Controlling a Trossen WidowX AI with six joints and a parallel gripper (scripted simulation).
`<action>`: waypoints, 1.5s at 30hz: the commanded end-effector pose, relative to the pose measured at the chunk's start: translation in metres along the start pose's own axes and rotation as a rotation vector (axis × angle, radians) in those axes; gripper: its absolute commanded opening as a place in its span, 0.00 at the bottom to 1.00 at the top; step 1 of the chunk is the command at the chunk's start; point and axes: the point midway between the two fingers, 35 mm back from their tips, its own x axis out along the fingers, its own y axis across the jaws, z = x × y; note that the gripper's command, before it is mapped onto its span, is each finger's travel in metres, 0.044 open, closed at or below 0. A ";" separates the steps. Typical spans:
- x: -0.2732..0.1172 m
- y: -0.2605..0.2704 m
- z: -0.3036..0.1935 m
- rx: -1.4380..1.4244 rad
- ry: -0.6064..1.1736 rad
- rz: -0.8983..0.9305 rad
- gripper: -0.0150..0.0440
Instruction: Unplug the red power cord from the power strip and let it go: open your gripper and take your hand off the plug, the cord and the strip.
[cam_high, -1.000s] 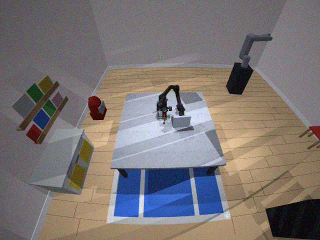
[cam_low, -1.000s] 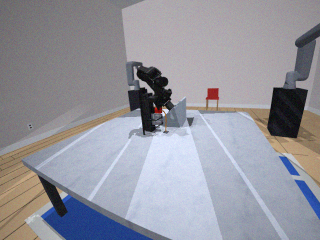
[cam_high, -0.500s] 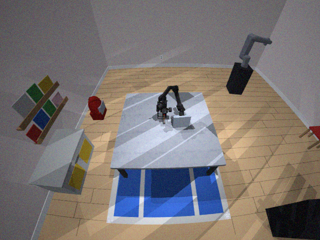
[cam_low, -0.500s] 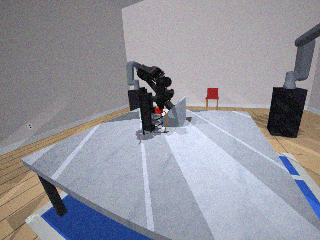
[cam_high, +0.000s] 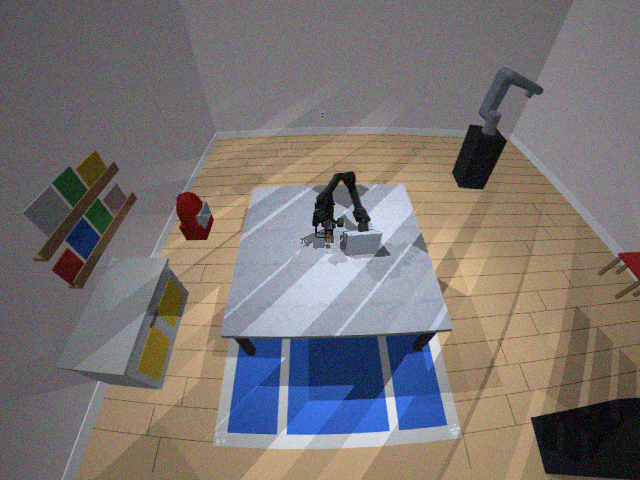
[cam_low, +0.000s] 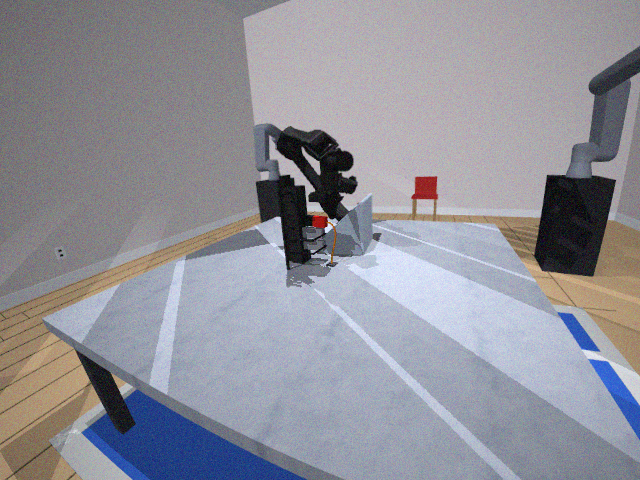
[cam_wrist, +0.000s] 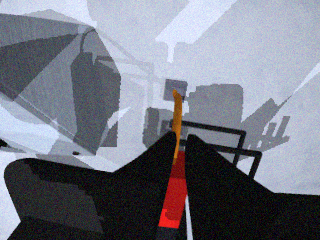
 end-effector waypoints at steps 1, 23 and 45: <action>0.003 0.000 -0.008 0.004 0.019 0.009 0.39; -0.007 0.000 -0.009 -0.008 -0.002 -0.008 0.53; -0.007 0.001 -0.041 -0.008 0.001 -0.008 0.53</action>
